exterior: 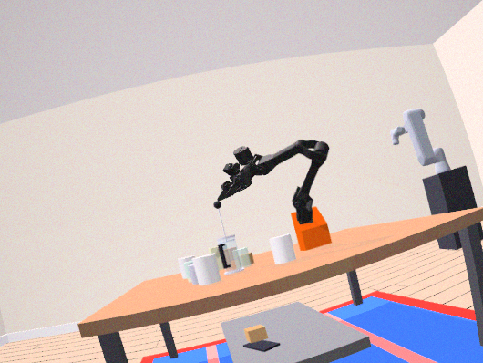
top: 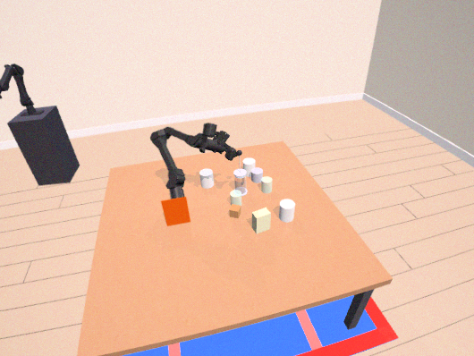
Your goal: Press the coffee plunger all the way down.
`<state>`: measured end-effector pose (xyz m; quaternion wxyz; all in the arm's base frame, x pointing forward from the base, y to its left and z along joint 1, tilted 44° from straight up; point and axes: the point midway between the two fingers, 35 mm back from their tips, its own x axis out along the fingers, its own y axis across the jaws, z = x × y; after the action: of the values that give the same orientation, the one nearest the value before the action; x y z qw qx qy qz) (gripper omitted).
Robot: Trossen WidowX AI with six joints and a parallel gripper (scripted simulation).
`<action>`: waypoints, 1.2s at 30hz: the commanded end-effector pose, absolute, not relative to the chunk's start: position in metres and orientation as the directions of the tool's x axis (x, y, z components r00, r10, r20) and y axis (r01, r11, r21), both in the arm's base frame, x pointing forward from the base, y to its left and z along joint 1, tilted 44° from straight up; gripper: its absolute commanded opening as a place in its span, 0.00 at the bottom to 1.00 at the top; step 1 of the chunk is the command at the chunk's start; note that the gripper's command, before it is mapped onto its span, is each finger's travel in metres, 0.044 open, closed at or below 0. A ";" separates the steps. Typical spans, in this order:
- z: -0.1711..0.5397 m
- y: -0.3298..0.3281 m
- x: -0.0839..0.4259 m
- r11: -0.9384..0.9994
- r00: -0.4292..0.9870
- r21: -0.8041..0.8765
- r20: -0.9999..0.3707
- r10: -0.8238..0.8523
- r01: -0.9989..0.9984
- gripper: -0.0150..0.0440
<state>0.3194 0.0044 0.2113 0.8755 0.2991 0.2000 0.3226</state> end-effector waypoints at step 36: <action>0.204 0.034 0.347 0.619 0.719 0.645 -0.152 0.678 -0.448 0.64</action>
<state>0.3450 0.0343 0.2065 0.8790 0.2927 0.1916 0.3238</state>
